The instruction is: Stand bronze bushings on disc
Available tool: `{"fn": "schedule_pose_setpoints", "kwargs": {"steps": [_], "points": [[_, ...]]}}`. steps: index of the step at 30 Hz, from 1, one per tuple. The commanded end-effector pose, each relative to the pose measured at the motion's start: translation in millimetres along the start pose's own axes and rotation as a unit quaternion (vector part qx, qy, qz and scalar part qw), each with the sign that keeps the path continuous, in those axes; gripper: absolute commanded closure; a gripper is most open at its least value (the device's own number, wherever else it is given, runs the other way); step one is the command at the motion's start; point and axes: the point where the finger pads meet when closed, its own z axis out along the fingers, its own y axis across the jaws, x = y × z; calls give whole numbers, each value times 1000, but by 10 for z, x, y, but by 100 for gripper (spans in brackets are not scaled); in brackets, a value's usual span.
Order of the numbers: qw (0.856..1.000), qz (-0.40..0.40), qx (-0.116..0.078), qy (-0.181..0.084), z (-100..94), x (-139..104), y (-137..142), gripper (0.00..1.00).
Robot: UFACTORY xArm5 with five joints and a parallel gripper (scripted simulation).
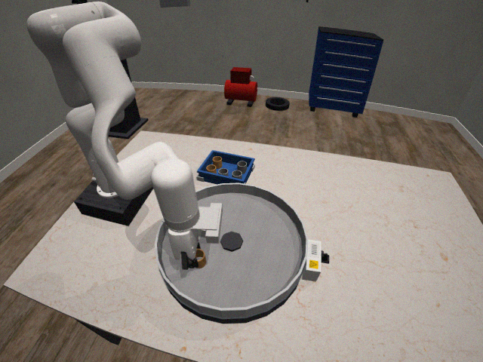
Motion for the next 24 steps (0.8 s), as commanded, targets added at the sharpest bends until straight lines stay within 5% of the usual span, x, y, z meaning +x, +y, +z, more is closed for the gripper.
{"fn": "schedule_pose_setpoints", "kwargs": {"steps": [1, 22, 23, 24], "points": [[1000, 0, -1, 1, 1, 11, 9, 100], [1000, 0, -1, 1, 13, 12, 10, 100], [1000, 0, -1, 1, 13, 12, 10, 51], [1000, 0, -1, 1, 13, 12, 10, 51]]}}
